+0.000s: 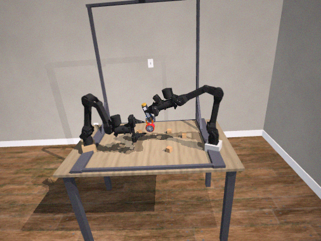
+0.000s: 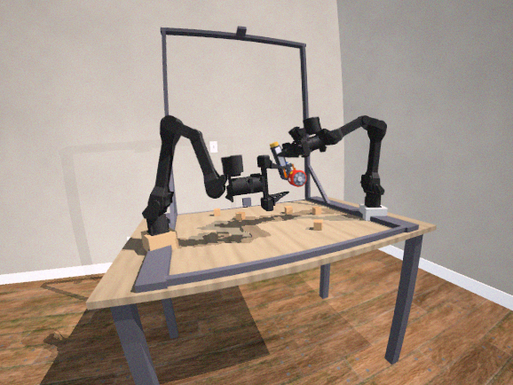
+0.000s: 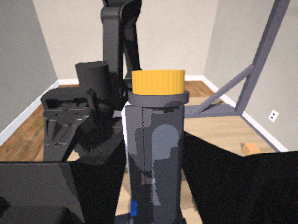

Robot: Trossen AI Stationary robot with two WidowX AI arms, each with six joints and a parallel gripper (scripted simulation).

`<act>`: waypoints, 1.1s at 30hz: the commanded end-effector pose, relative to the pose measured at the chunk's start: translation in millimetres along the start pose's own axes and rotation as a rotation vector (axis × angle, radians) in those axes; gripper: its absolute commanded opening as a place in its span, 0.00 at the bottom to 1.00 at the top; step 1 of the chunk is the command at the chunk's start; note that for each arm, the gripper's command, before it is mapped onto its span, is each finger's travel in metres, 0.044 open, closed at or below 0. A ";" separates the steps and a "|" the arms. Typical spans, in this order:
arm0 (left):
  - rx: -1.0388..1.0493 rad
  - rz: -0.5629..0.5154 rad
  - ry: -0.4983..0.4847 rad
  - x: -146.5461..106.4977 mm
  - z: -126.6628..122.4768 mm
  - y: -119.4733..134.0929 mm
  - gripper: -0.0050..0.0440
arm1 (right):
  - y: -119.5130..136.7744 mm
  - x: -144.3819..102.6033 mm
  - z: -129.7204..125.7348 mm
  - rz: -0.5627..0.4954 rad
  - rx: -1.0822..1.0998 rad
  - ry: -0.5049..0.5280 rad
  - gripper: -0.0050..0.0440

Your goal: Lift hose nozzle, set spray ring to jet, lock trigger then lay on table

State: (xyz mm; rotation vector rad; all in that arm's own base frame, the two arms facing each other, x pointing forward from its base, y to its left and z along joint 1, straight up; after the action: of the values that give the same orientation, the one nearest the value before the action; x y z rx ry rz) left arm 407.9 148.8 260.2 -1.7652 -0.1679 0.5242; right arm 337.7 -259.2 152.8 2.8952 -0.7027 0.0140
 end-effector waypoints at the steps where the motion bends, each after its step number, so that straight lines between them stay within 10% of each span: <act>1: 0.004 -0.043 0.012 -4.3 -3.5 -16.9 0.45 | 1.7 11.8 -7.1 0.006 -0.008 0.017 0.93; 30: 0.004 -0.043 0.012 -4.3 -3.5 -16.9 0.45 | 2.4 43.2 -8.7 0.009 -0.009 0.017 0.93; 31: 0.004 -0.043 0.012 -4.3 -3.5 -16.9 0.45 | 2.5 43.2 -9.0 0.010 -0.009 0.017 0.10; 33: 0.004 -0.043 0.012 -4.3 -3.5 -16.9 0.45 | 2.5 43.2 -9.0 0.010 -0.009 0.017 0.10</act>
State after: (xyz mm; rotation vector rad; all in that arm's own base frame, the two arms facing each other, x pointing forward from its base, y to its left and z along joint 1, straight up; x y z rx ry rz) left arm 407.9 148.8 260.2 -1.7652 -0.1679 0.5242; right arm 373.3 -277.3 154.2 2.8953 -0.7054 0.0062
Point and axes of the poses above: on each arm, the point midway between the two fingers, 35 mm back from their tips, its own x axis out along the fingers, its own z axis across the jaws, y = z × x, the point moved 1 cm from there along -x, back along the fingers, and after that the axes turned 10 degrees about -x, right-handed, at the moved point
